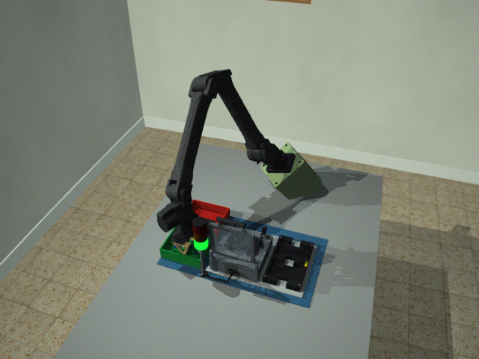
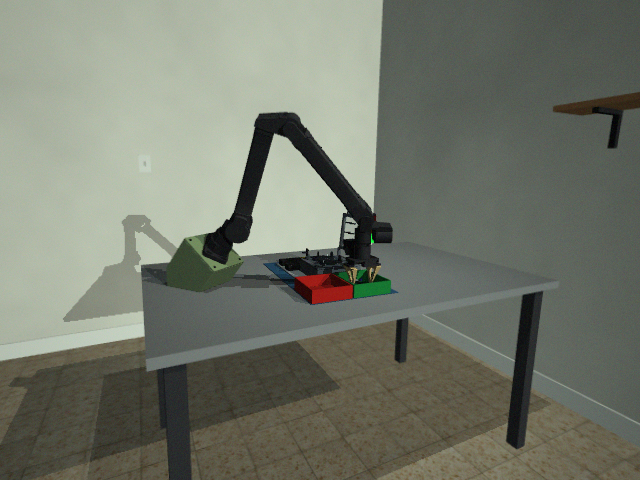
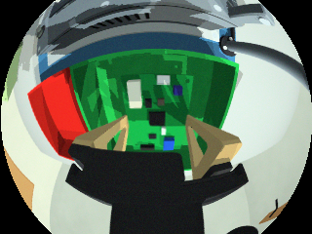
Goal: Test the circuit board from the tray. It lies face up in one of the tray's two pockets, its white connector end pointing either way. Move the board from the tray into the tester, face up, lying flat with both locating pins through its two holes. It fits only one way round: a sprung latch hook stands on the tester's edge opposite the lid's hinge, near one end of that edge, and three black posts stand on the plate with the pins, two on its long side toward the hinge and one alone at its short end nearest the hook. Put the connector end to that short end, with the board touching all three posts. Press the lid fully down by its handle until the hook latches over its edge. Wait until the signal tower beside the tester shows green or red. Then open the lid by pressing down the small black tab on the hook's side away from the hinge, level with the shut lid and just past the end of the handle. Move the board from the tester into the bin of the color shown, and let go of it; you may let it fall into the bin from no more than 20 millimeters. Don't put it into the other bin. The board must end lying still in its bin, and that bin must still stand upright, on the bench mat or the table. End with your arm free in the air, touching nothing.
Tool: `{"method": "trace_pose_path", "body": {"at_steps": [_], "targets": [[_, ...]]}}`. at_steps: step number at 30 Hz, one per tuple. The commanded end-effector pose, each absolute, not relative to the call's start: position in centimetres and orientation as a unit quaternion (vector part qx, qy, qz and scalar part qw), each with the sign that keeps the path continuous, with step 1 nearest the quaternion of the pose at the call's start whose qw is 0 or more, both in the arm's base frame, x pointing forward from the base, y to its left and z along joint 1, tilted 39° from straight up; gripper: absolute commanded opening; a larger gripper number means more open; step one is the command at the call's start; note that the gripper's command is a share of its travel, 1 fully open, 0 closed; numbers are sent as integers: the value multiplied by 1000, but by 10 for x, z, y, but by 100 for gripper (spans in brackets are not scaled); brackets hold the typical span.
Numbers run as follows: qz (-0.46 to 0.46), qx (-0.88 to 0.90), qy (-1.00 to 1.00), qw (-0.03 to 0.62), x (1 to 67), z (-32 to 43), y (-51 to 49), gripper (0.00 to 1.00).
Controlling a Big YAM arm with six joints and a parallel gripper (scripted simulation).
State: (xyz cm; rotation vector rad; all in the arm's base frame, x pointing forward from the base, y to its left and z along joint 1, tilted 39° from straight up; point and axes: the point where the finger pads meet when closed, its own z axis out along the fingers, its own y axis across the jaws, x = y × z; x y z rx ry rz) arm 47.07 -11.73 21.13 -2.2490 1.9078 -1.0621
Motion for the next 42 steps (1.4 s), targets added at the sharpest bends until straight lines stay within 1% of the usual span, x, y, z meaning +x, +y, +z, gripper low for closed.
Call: {"method": "trace_pose_path", "body": {"at_steps": [1,42], "targets": [[-336,-718,609,0,474,205,-123,72],[-337,-718,609,1,473,203,-124,72]]}}
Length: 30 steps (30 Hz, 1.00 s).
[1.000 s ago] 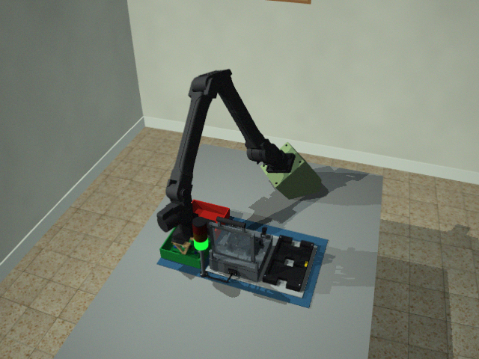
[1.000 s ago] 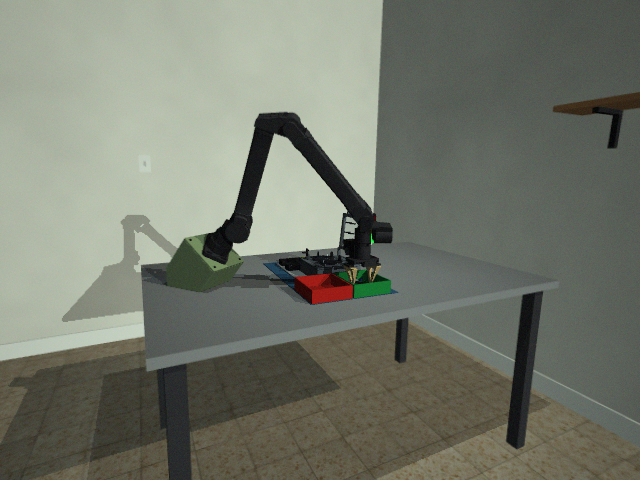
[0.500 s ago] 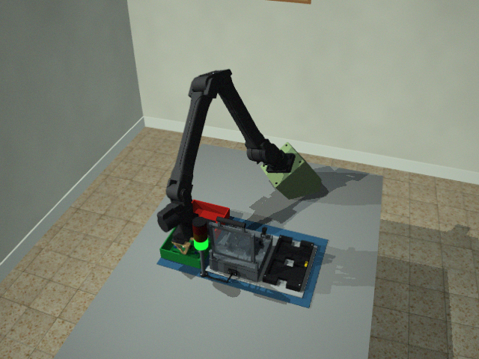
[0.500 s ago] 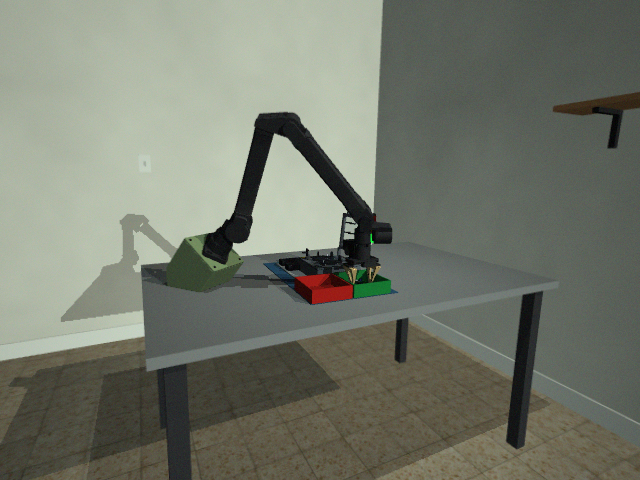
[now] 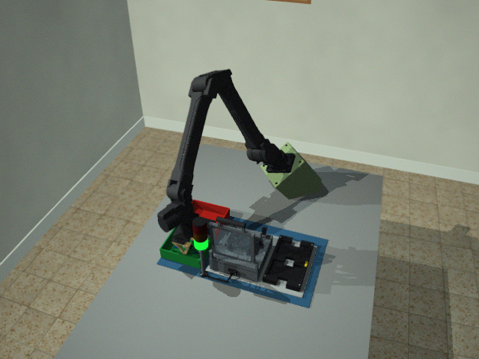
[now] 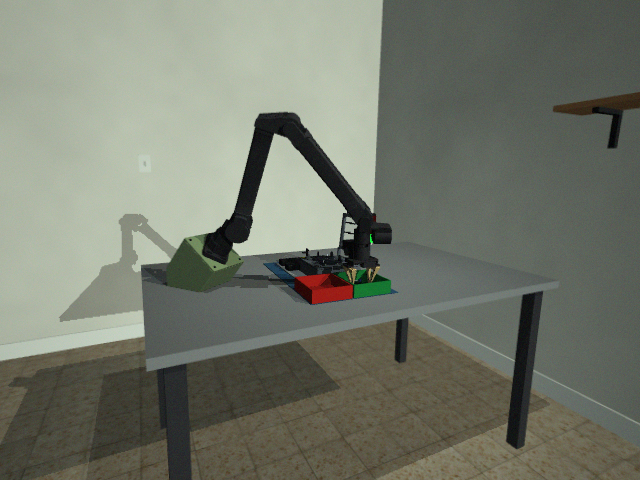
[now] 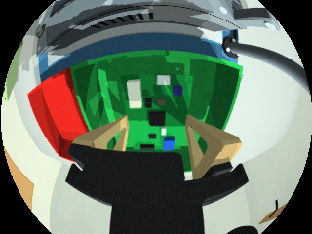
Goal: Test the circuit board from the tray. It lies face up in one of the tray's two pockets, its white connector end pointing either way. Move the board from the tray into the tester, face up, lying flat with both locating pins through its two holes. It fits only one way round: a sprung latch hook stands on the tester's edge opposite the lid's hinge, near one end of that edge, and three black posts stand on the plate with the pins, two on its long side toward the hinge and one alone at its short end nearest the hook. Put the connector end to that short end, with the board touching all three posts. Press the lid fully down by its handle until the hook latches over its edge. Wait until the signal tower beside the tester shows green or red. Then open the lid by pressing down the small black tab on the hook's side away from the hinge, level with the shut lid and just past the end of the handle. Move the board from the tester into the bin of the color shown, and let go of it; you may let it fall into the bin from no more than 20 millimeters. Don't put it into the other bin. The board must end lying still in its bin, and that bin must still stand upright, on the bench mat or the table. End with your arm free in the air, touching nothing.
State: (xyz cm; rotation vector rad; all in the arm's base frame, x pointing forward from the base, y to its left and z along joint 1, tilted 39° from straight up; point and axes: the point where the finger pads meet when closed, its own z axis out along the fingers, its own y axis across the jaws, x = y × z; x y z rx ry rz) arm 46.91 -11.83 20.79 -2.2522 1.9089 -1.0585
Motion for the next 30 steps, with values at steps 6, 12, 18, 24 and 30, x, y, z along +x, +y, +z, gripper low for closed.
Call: {"method": "trace_pose_path", "body": {"at_steps": [6,12,18,24,30], "targets": [[-333,-720,609,-2,471,200,-124,72],[-336,-719,609,0,472,202,-125,72],[-336,-719,609,0,472,202,-125,72],[-336,-719,609,0,472,202,-125,72],[-336,-719,609,0,472,202,-125,72]]}}
